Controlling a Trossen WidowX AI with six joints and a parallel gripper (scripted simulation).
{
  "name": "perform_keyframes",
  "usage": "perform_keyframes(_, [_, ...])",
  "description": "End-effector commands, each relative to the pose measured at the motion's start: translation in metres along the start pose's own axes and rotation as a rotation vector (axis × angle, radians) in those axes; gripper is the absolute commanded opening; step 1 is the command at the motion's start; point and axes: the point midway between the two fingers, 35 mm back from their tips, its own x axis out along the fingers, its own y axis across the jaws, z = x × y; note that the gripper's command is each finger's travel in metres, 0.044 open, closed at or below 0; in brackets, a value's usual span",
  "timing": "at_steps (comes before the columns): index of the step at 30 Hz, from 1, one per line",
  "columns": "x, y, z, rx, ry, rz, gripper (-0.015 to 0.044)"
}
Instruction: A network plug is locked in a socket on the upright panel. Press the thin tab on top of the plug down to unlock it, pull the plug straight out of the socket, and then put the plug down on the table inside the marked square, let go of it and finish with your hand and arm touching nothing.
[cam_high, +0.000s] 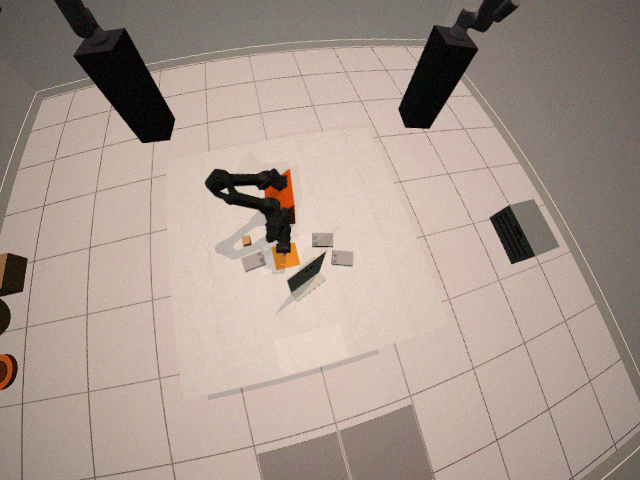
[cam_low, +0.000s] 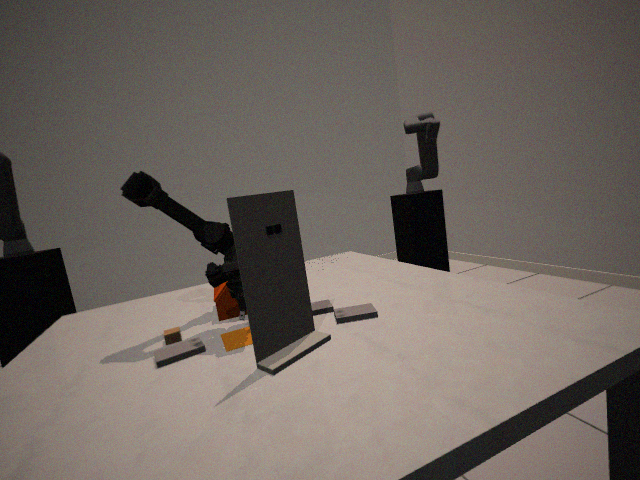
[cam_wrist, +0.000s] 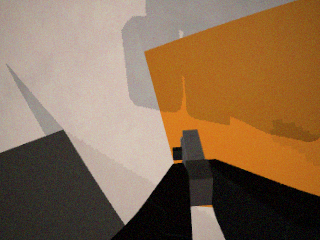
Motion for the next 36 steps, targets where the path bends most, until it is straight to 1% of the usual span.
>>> perform_keyframes(1, [0.003, -0.002, 0.000, -0.005, 0.004, 0.000, 0.0000])
perform_keyframes(36, [0.030, -0.021, 0.001, -0.005, 0.004, -0.002, 0.0000])
